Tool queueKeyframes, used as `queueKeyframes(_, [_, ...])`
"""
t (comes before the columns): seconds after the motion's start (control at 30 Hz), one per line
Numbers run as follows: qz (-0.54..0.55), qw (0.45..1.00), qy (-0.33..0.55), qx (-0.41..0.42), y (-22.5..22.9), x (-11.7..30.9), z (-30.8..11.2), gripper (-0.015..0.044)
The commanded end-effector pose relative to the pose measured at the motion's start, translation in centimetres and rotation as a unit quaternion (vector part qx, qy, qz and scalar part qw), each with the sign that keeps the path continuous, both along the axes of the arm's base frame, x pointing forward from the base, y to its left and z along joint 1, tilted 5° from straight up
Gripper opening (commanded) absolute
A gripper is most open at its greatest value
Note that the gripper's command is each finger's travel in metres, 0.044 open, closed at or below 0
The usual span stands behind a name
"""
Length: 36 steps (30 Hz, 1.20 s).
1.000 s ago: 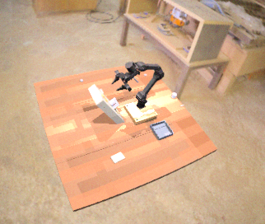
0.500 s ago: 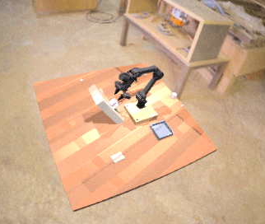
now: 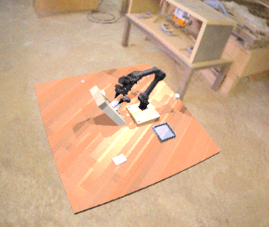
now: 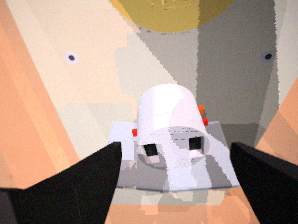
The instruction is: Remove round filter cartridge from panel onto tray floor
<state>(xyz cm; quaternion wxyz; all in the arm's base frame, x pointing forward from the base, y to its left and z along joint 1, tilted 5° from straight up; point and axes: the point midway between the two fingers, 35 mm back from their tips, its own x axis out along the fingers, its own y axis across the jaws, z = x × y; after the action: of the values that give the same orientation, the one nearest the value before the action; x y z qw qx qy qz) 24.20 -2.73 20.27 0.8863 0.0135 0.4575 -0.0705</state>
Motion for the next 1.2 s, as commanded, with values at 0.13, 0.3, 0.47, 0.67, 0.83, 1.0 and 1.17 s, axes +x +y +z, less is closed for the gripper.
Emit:
queueKeyframes(0.13, [0.002, 1.000, 0.002, 0.002, -0.1, 0.8, -1.3, 0.0305])
queueKeyframes(0.3, [0.002, 1.000, 0.002, 0.002, -0.2, 1.2, -1.9, 0.0305])
queueKeyframes(0.47, [-0.001, 1.000, 0.001, 0.001, -0.2, 1.1, -1.8, 0.0298])
queueKeyframes(0.67, [-0.001, 1.000, 0.001, 0.001, -0.2, 1.1, -1.8, 0.0258])
queueKeyframes(0.83, [-0.001, 1.000, 0.001, 0.001, -0.2, 1.1, -1.8, 0.0225])
queueKeyframes(1.0, [-0.001, 1.000, 0.001, 0.001, -0.2, 1.1, -1.8, 0.0191])
queueKeyframes(1.17, [-0.001, 1.000, 0.001, 0.001, -0.2, 1.2, -1.6, 0.0060])
